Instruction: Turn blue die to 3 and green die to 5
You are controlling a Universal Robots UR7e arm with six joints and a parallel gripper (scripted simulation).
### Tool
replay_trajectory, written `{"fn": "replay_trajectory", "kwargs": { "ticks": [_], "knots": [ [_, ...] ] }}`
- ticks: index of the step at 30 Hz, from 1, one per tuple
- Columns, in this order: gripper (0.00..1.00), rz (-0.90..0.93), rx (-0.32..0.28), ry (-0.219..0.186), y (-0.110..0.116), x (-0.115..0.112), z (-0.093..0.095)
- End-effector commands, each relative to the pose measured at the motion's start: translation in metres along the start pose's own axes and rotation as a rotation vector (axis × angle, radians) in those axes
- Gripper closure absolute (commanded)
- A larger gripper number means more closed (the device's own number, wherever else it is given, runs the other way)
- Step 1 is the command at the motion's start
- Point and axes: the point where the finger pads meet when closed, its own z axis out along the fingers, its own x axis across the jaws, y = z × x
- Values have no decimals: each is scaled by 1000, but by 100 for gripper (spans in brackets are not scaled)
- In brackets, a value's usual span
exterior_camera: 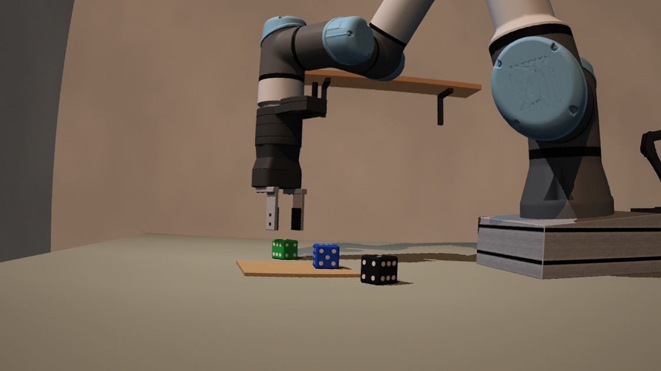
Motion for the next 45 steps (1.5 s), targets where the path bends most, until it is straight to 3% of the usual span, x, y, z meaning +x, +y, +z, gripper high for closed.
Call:
{"fn": "replay_trajectory", "kwargs": {
  "ticks": [1, 45],
  "knots": [
    [13, 0, -2, 0, 0, 0, 2],
    [13, 0, -2, 0, 1, 0, 7]
  ]
}}
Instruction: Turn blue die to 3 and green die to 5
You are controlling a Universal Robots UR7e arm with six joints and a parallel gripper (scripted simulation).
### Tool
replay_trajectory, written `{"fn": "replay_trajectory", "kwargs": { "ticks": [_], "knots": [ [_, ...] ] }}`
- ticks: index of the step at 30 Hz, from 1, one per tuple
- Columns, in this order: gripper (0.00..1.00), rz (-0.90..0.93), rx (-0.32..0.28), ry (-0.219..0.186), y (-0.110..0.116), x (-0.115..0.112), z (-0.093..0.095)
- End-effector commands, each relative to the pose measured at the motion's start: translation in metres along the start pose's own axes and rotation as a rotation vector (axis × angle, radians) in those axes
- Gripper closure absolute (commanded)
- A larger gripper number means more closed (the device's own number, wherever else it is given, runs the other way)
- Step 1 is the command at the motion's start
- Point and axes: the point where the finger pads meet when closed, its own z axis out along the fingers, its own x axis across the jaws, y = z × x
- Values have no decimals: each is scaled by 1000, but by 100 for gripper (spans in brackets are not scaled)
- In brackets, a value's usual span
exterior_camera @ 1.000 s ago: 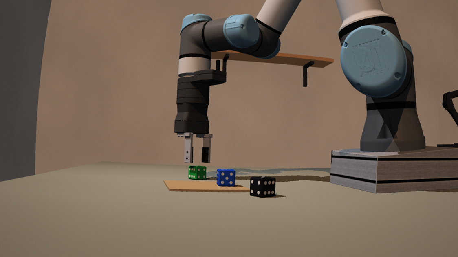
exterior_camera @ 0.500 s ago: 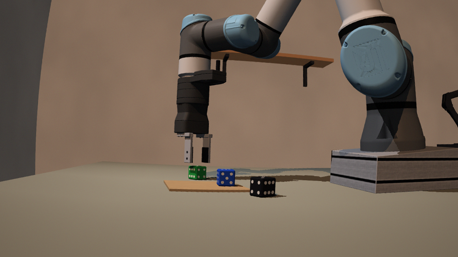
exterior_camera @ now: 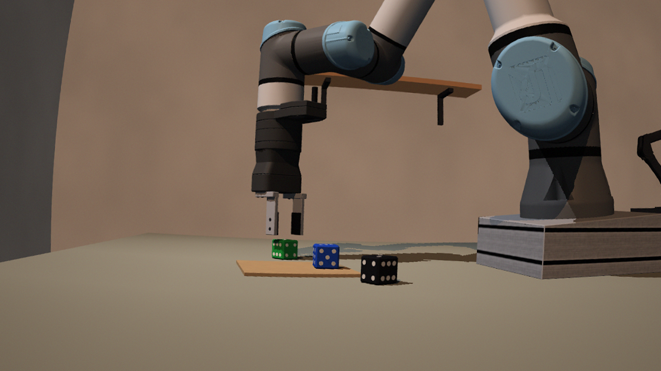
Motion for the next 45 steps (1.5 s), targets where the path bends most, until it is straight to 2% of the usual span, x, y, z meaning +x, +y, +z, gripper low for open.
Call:
{"fn": "replay_trajectory", "kwargs": {
  "ticks": [1, 13, 33, 45],
  "knots": [
    [13, 0, -1, 0, 0, 0, 0],
    [13, 0, -1, 0, 0, 0, 2],
    [13, 0, -1, 0, 0, 0, 34],
    [13, 0, -1, 0, 0, 0, 36]
  ]
}}
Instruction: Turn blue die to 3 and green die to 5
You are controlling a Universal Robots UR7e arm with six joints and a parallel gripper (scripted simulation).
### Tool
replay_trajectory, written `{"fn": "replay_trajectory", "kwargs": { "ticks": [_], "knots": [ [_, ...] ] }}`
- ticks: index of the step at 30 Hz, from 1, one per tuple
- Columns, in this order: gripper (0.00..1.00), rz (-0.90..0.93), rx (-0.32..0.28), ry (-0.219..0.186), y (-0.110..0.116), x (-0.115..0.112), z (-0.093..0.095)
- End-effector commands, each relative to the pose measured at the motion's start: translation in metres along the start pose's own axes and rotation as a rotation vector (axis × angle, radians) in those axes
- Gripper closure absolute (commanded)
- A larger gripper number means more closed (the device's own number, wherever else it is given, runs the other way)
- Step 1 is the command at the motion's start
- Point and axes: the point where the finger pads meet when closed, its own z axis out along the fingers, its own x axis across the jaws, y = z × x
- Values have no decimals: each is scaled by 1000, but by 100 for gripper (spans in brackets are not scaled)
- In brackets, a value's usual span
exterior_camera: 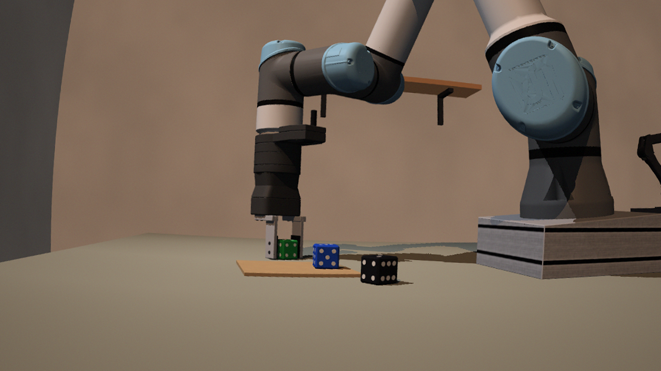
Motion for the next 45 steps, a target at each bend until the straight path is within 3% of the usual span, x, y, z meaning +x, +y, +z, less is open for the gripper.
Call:
{"fn": "replay_trajectory", "kwargs": {
  "ticks": [1, 30, 31, 45],
  "knots": [
    [13, 0, -2, 0, 1, 0, 0],
    [13, 0, -2, 0, 1, 0, 0],
    [43, 0, -2, 0, 1, 0, 0],
    [43, 0, -2, 0, 1, 0, 0]
  ]
}}
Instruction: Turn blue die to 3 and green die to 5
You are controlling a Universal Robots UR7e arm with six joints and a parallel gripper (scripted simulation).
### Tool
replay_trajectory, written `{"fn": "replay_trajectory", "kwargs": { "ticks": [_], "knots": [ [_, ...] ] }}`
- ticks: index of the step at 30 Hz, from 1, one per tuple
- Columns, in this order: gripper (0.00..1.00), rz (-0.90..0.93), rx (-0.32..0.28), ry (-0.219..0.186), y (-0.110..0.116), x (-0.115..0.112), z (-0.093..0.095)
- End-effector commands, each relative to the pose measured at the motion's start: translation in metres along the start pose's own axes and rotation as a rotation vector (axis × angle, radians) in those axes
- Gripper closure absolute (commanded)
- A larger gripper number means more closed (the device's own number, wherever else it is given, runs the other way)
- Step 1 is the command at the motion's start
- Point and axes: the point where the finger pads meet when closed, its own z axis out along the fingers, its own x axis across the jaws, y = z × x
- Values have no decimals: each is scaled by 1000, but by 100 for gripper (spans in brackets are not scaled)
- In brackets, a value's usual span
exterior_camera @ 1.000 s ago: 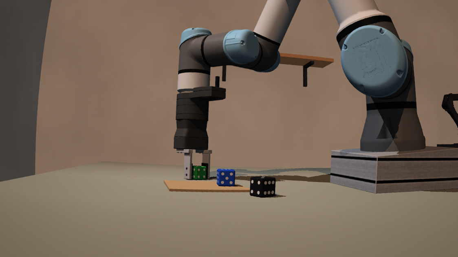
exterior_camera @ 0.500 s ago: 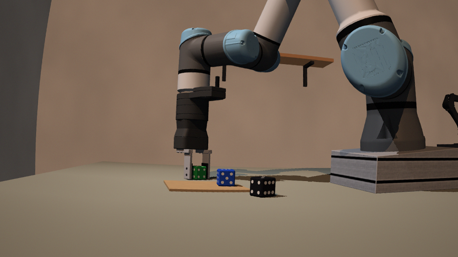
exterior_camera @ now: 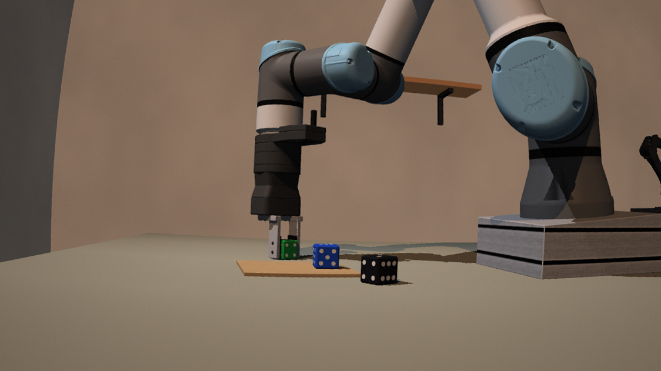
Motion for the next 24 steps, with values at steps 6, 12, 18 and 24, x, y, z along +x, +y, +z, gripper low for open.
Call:
{"fn": "replay_trajectory", "kwargs": {
  "ticks": [6, 12, 18, 24],
  "knots": [
    [43, 0, -1, 0, 0, 0, 0],
    [43, 0, -1, 0, 0, 0, 0],
    [43, 0, -1, 0, 0, 0, 0],
    [43, 0, -1, 0, 0, 0, -3]
  ]
}}
